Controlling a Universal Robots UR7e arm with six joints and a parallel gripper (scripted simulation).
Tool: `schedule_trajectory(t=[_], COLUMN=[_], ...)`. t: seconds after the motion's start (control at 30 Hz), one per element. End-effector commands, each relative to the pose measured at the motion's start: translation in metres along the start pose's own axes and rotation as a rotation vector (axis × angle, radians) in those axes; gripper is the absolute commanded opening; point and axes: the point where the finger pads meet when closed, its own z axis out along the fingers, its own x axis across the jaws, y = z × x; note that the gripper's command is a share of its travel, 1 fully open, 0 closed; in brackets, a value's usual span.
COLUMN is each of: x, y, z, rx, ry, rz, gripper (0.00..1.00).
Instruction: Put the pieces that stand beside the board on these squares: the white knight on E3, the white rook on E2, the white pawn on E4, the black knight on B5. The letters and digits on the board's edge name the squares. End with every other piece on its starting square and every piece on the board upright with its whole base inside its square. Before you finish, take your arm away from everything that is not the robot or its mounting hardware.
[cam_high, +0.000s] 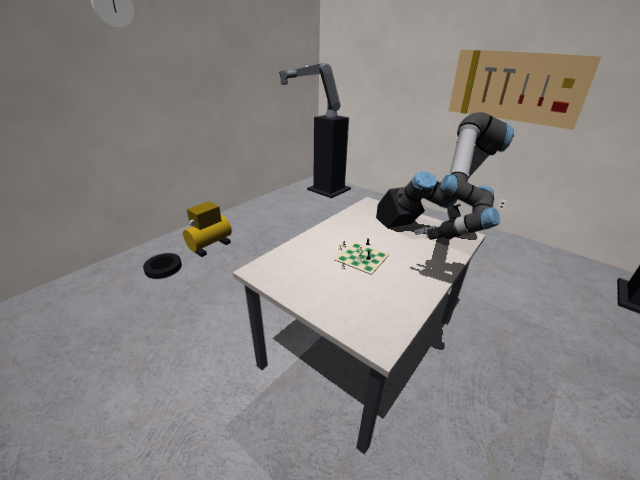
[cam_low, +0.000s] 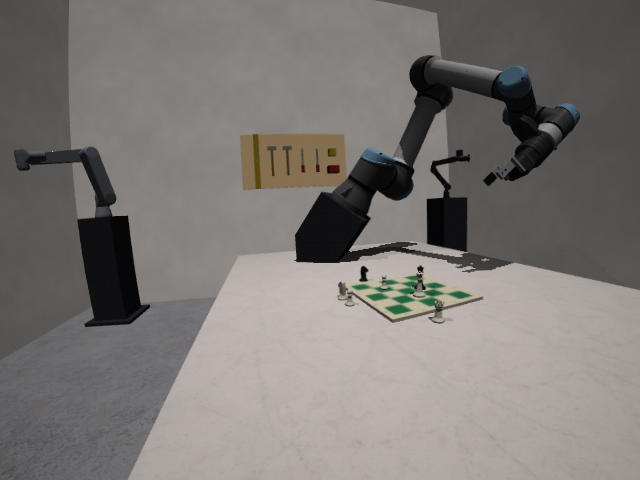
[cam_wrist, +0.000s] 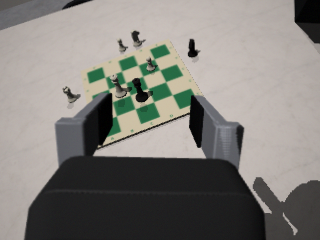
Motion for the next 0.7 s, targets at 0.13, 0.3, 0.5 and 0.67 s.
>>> schedule_trajectory(t=[0.13, 0.3, 0.5, 0.67], x=[0.0041, 0.0061, 0.0072, 0.0074], y=[0.0104, 0.0145, 0.0167, 0.0170], z=[-0.0073, -0.0103, -0.0119, -0.0121], rx=[-0.020, -0.028, -0.032, -0.033], ry=[-0.042, -0.059, -0.067, -0.068], rz=[-0.052, -0.074, -0.084, -0.086], gripper=[1.00, 1.00, 1.00, 1.00])
